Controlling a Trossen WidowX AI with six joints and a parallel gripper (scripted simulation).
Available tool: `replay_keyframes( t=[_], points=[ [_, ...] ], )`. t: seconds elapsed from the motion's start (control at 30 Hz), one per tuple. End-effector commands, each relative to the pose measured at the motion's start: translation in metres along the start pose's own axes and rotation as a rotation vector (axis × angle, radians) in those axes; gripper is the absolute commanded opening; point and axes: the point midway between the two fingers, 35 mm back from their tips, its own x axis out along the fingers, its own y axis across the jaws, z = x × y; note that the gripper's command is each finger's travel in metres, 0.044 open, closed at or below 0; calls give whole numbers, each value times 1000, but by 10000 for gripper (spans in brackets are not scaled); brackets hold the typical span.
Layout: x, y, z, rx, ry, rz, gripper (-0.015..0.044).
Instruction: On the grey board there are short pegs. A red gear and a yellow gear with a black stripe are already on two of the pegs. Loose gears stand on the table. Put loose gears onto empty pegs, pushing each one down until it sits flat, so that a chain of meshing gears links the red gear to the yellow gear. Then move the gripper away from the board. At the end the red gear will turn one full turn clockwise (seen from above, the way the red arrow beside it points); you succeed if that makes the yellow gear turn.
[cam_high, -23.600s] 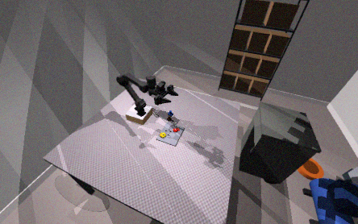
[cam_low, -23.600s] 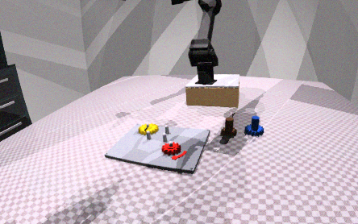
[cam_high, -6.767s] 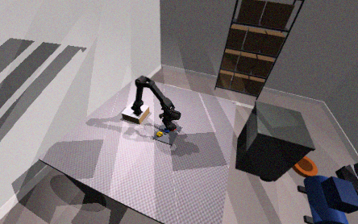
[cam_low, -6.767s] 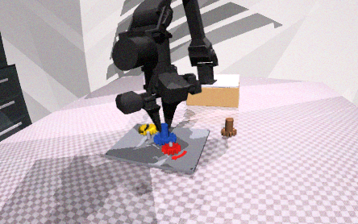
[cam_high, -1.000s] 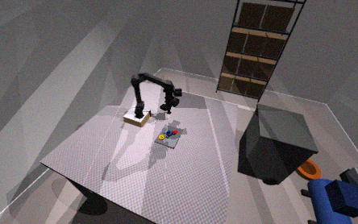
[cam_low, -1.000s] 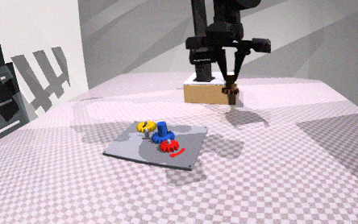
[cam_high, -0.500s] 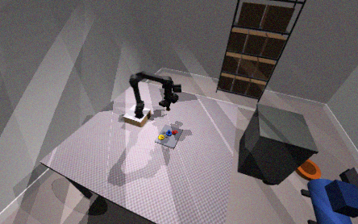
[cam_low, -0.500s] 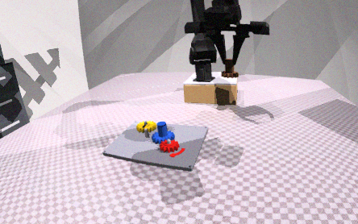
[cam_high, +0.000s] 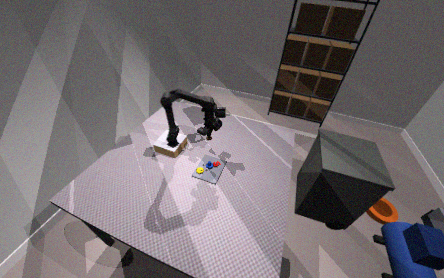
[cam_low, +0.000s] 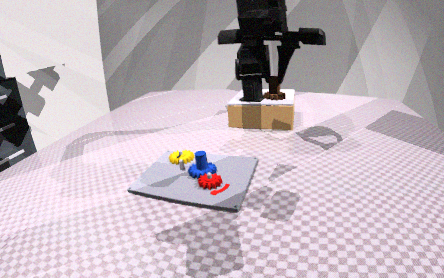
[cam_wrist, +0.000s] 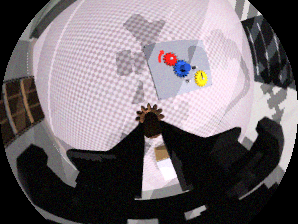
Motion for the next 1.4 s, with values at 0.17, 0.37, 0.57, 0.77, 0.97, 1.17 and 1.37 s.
replay_keyframes(
  t=[0.17,0.37,0.57,0.77,0.97,1.17,1.37],
  points=[
    [8,-12,13,-5,-1,-6,0],
    [12,-24,21,22,-2,-20,0],
    [16,-33,29,31,-2,-26,0],
    [22,-43,37,26,-1,-25,0],
    [27,-52,45,20,-1,-24,0],
    [33,-63,53,14,-1,-23,0],
    [39,-74,60,9,-1,-22,0]
  ],
)
